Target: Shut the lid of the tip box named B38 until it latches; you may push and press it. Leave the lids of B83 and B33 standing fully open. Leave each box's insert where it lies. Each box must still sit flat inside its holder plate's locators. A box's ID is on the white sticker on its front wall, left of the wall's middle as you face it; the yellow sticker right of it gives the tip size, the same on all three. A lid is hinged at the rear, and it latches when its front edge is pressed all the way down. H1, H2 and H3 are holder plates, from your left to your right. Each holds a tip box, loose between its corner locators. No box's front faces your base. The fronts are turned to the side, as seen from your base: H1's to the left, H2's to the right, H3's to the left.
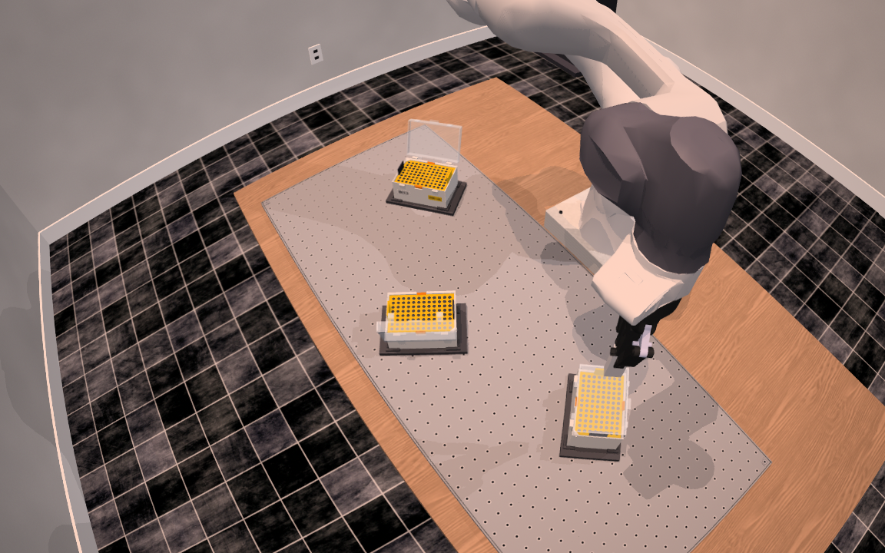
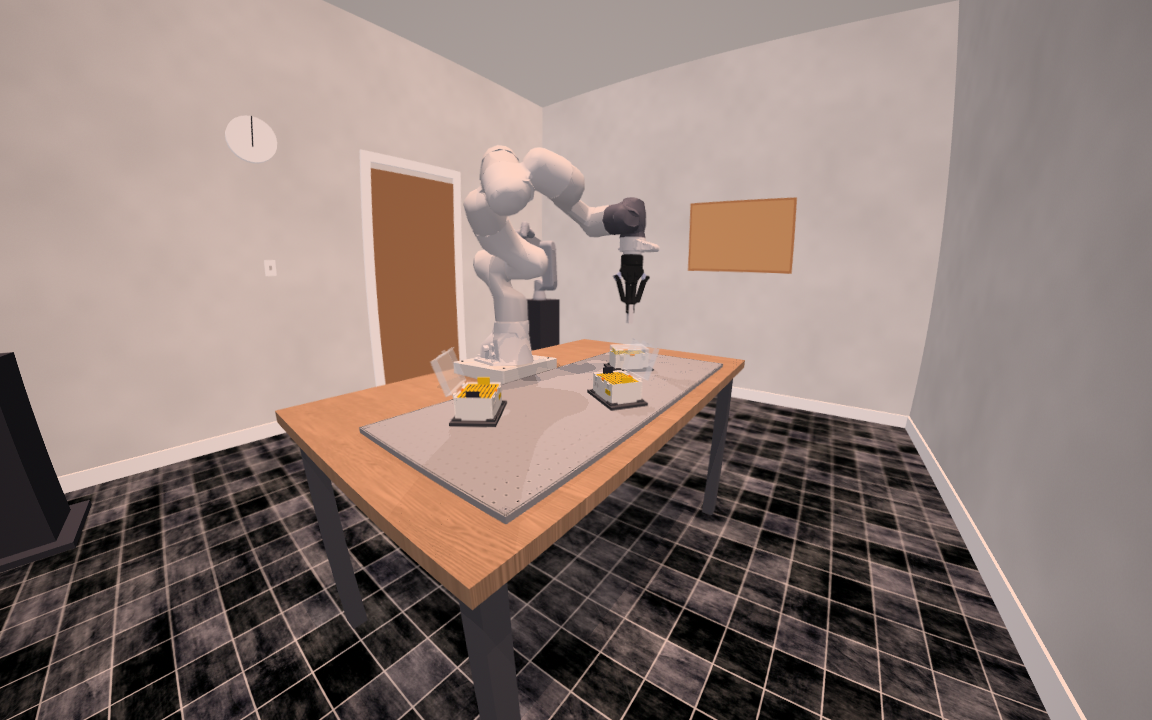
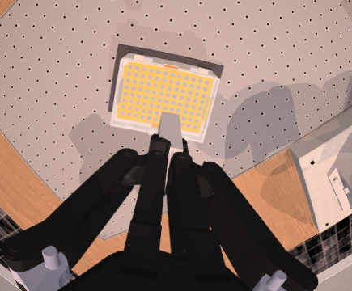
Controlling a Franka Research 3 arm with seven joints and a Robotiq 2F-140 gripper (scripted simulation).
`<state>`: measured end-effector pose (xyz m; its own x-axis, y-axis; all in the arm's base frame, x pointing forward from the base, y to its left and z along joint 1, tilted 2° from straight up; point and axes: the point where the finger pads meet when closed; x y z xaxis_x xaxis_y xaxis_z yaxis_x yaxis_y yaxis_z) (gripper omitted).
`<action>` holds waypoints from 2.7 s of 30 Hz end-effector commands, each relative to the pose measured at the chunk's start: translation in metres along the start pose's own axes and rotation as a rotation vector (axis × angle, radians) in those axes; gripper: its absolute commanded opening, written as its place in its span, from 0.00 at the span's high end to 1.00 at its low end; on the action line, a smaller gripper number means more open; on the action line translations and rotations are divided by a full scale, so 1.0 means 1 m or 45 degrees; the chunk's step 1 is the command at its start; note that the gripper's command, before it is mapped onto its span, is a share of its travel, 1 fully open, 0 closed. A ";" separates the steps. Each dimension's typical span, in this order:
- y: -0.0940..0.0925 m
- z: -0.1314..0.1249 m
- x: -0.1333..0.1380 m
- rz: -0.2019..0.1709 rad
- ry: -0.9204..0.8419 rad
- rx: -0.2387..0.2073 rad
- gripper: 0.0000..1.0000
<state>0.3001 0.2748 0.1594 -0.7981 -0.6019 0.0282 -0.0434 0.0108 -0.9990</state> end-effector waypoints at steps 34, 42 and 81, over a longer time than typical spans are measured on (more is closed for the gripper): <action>0.046 -0.038 0.003 0.013 0.023 -0.006 1.00; 0.051 -0.038 0.003 0.013 0.023 -0.006 1.00; 0.079 -0.038 0.003 0.013 0.023 -0.006 1.00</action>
<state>0.2722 0.3038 0.0834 -0.8075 -0.5895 0.0205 -0.0399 0.0198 -0.9990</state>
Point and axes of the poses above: the point where the finger pads meet when closed, its own y axis out along the fingers, its own x axis across the jaws, z = x × y, and after that the axes turned 11 degrees about y, right-handed
